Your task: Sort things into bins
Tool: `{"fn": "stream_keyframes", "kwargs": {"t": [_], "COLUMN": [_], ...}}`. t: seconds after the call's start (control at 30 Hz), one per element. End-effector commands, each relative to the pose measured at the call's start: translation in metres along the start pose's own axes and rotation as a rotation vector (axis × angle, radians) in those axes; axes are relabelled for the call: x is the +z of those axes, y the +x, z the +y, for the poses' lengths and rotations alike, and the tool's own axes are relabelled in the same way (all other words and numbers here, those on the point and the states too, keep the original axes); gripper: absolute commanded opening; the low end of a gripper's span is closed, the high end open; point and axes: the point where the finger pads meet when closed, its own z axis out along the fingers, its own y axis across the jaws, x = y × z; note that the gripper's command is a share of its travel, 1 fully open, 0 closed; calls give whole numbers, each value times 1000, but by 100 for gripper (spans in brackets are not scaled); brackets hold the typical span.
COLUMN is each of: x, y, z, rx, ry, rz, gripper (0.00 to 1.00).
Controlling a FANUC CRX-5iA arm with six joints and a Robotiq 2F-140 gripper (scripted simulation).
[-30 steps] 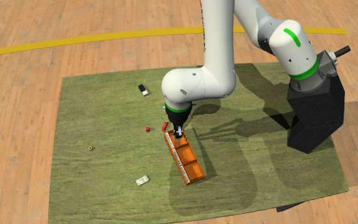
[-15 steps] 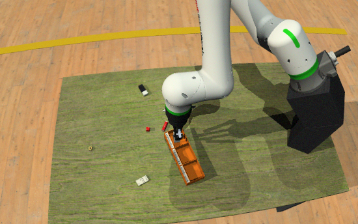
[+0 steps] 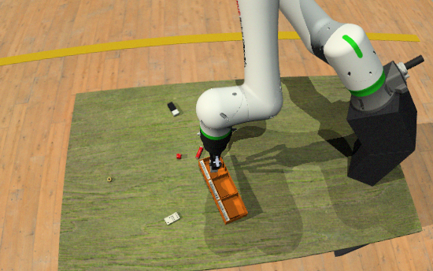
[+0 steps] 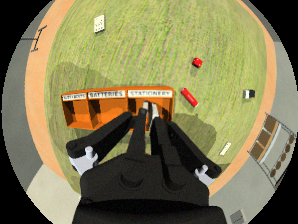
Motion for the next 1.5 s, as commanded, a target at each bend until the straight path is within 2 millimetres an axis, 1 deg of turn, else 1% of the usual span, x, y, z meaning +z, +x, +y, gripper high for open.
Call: {"fn": "stream_keyframes", "kwargs": {"t": [0.0, 0.83, 1.47], "x": [0, 0, -23], "y": [0, 0, 0], "z": [0, 0, 0], "rx": [0, 0, 0], "ry": [0, 0, 0], "rz": [0, 0, 0], "gripper": [15, 15, 15]}}
